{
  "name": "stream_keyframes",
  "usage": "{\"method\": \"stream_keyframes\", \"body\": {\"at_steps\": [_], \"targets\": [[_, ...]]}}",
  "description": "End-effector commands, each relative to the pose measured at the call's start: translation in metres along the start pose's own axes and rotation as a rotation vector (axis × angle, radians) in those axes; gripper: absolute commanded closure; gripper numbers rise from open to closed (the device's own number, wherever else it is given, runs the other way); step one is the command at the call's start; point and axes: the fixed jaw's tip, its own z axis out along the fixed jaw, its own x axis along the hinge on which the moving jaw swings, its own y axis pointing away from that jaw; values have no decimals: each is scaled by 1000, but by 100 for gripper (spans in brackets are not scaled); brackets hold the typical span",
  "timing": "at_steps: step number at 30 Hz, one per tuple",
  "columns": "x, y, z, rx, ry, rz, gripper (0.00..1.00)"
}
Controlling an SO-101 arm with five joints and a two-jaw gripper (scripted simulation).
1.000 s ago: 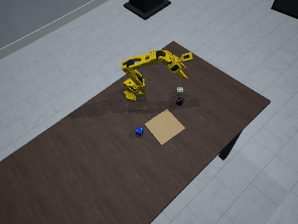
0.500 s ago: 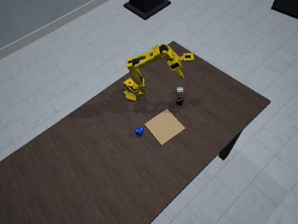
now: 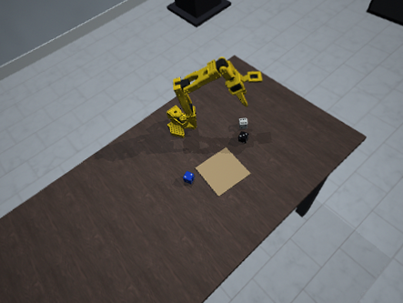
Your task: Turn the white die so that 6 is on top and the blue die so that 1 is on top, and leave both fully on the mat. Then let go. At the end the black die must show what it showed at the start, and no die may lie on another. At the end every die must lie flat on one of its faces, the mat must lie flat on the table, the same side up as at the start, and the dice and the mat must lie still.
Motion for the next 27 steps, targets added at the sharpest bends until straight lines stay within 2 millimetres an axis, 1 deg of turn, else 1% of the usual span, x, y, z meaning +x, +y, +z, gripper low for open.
{"method": "stream_keyframes", "body": {"at_steps": [1, 6, 13, 15, 21, 24, 27], "targets": [[-5, 3, -6, -8, -34, -2, 65], [-2, 3, 6, -5, 22, -2, 65], [14, 2, 41, 5, 211, -3, 65], [14, 2, 41, 5, 211, -3, 65], [34, 1, 70, 14, 379, -3, 65], [41, 1, 79, 17, 432, -3, 65], [45, 1, 82, 18, 457, -3, 65]]}}
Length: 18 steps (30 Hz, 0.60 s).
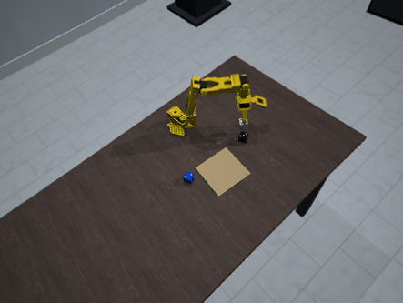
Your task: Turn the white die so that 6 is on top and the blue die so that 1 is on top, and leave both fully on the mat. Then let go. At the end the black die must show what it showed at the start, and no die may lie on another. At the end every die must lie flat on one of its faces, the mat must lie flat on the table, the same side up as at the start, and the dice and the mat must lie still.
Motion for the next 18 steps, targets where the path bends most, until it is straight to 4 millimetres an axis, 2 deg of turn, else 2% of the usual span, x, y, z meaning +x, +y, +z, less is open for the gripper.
{"method": "stream_keyframes", "body": {"at_steps": [1, 5, 6, 18], "targets": [[-5, 3, -5, -3, -30, -4, 65], [-4, 3, -4, -3, -28, -4, 65], [-6, 8, -11, -4, -51, -11, 65], [-6, 8, -11, -4, -51, -11, 65]]}}
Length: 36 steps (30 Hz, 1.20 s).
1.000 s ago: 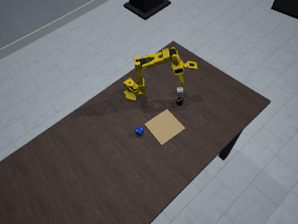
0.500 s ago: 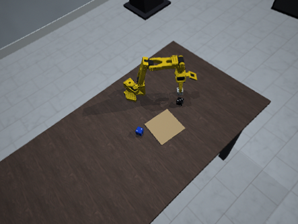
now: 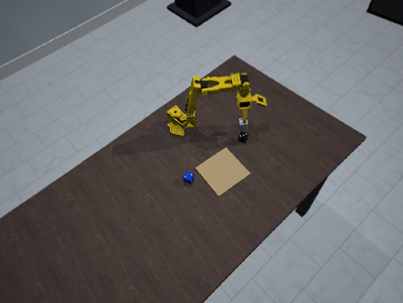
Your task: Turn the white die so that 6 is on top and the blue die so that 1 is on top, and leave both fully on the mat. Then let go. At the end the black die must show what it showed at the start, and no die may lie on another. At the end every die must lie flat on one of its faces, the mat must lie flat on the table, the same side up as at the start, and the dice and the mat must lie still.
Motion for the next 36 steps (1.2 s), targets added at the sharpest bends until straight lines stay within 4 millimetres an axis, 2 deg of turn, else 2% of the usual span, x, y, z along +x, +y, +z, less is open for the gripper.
{"method": "stream_keyframes", "body": {"at_steps": [1, 21, 36], "targets": [[-6, 3, -11, -5, -56, -3, 65], [-7, 3, -1, -5, -56, -3, 65], [-9, 3, 25, -5, -56, -3, 65]]}}
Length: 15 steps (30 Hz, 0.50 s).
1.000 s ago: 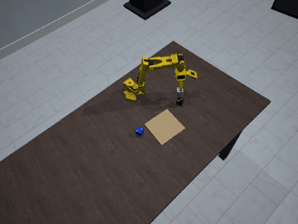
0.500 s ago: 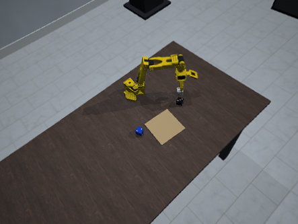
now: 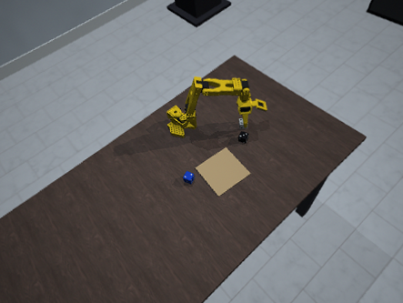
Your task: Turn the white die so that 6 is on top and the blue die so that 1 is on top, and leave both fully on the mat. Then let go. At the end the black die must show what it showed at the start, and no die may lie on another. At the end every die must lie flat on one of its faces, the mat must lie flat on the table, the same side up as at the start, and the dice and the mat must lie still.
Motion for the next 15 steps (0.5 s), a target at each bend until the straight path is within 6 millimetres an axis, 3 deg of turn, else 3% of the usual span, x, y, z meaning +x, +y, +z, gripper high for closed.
{"method": "stream_keyframes", "body": {"at_steps": [1, 15], "targets": [[-4, 3, -1, -4, -38, -3, 65], [-3, 3, 8, -4, -38, -3, 65]]}}
